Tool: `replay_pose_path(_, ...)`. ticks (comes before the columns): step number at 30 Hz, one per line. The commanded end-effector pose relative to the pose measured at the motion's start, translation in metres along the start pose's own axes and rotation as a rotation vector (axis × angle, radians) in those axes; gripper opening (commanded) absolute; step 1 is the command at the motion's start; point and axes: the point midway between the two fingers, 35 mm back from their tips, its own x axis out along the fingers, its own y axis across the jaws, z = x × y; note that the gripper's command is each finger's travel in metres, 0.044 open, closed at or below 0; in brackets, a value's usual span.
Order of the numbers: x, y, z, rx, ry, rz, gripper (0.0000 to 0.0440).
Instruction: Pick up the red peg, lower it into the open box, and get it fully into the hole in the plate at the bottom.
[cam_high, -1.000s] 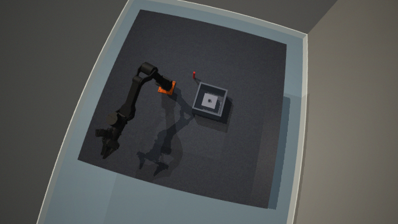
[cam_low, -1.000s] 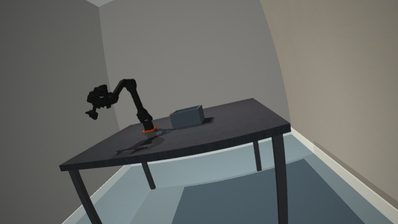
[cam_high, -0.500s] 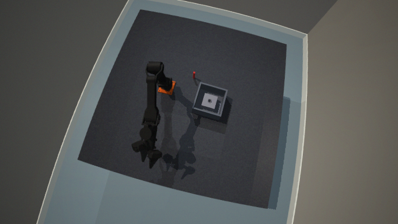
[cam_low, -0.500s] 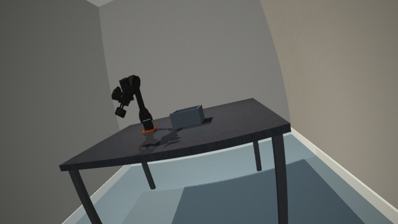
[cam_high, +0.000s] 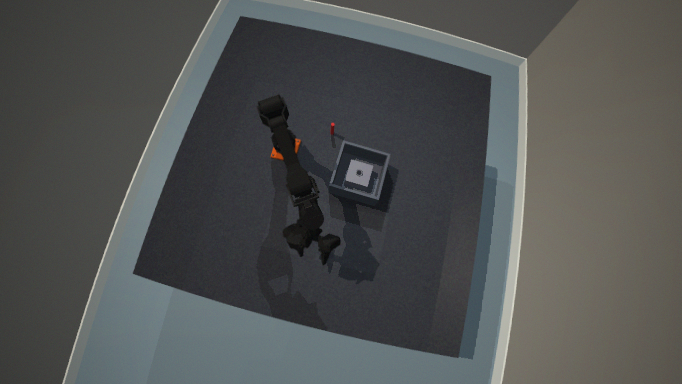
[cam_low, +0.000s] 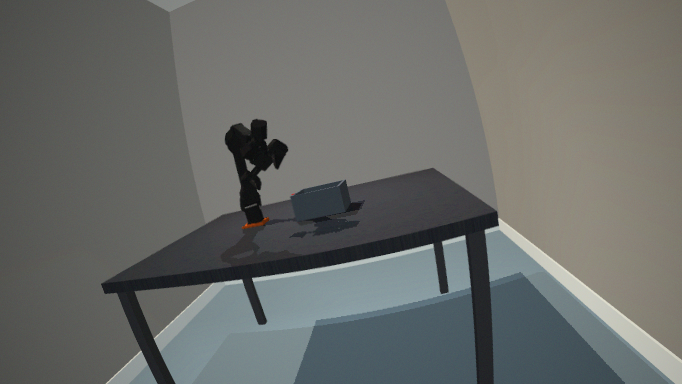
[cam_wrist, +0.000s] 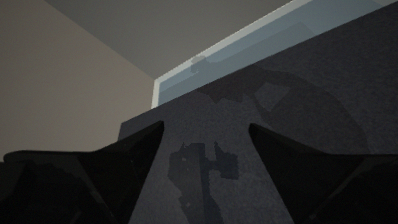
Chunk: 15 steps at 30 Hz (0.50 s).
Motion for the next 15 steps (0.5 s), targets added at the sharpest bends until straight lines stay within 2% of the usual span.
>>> replay_pose_path(1,-0.016,0.015,-0.024,-0.059,0.048,0.004,0.044)
replay_pose_path(15,-0.114,0.057,-0.149,-0.358,0.318,0.065,0.044)
